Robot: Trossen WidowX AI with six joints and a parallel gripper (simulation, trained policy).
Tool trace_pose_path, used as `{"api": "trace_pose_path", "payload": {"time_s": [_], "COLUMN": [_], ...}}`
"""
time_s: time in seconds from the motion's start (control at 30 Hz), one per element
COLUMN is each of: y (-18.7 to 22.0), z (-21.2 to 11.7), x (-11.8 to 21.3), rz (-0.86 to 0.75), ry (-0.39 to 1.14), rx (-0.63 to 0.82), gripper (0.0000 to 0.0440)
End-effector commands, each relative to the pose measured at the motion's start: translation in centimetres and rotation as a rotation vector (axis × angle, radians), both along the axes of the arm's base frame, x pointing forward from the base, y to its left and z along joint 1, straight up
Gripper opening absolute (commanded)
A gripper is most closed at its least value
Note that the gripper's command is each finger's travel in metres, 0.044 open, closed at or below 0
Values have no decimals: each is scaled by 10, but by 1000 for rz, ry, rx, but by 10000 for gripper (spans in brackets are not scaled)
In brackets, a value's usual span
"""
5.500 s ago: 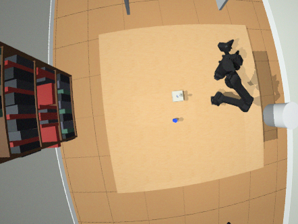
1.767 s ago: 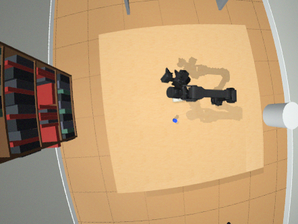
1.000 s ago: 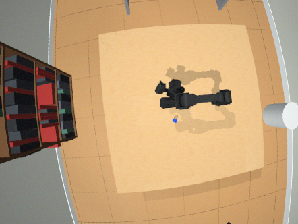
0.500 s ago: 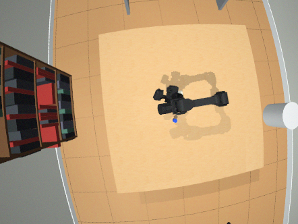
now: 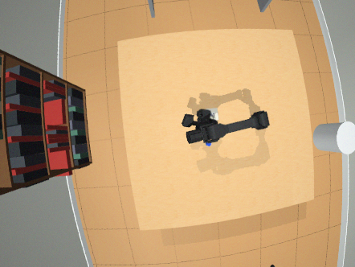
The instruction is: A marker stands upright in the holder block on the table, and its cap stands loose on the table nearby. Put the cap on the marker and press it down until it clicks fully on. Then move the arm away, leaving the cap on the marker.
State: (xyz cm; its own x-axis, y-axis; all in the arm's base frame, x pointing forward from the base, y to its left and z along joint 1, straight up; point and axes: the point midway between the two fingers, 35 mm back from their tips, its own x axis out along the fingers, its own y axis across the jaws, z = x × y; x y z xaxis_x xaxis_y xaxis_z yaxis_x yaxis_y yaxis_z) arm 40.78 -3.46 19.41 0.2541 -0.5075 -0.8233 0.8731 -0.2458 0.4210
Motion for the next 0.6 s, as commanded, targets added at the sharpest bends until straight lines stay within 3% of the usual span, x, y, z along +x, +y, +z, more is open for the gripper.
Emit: {"api": "trace_pose_path", "payload": {"time_s": [0.0, 0.57], "y": [11, 67], "z": [-8, -37], "x": [1, -8], "rz": [0, 16], "ry": [16, 115], "rx": [38, 211], "gripper": [325, 329]}}
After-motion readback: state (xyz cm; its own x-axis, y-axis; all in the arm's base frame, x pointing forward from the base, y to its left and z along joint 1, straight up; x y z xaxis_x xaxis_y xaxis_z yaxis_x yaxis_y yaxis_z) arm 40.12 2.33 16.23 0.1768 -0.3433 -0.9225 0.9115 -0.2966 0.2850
